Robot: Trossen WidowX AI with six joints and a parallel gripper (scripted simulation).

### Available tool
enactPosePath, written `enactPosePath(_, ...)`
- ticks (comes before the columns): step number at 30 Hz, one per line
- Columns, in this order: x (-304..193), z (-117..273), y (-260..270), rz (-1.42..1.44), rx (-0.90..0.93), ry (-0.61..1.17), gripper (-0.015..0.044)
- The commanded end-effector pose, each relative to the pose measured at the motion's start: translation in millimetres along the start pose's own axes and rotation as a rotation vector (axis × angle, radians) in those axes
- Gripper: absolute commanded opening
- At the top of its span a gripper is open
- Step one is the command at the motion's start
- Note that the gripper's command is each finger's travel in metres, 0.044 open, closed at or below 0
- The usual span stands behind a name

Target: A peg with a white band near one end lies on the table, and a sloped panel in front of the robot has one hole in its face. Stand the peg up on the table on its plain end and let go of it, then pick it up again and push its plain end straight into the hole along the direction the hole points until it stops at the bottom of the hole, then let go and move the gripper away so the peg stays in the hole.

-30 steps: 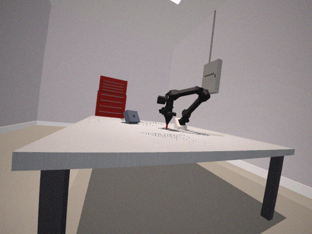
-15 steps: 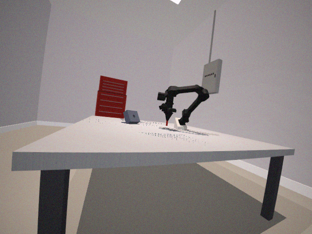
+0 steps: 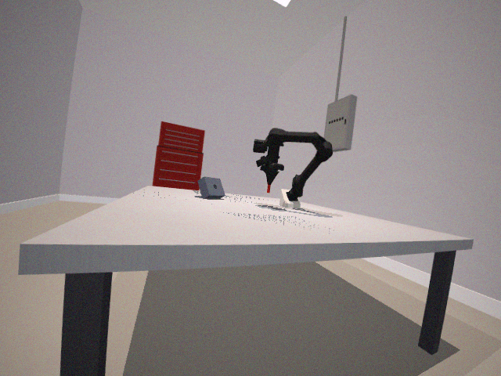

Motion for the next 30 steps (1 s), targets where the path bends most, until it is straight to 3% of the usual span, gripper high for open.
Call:
enactPosePath(1,0.7,3.0,-1.0,0.009,-0.010,0.004,0.0000)
enactPosePath(30,28.1,-13.0,-23.1,0.223,-0.258,-0.051,0.0000)
Point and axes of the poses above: the point midway between the two fingers, 35 mm back from their tips, its own z axis back along the fingers, its own y axis across the jaws, x = y × z, the point moved 5 cm from there along z, back along the fingers, and after that the axes turned 5 degrees about -z, right-handed, at the moved point
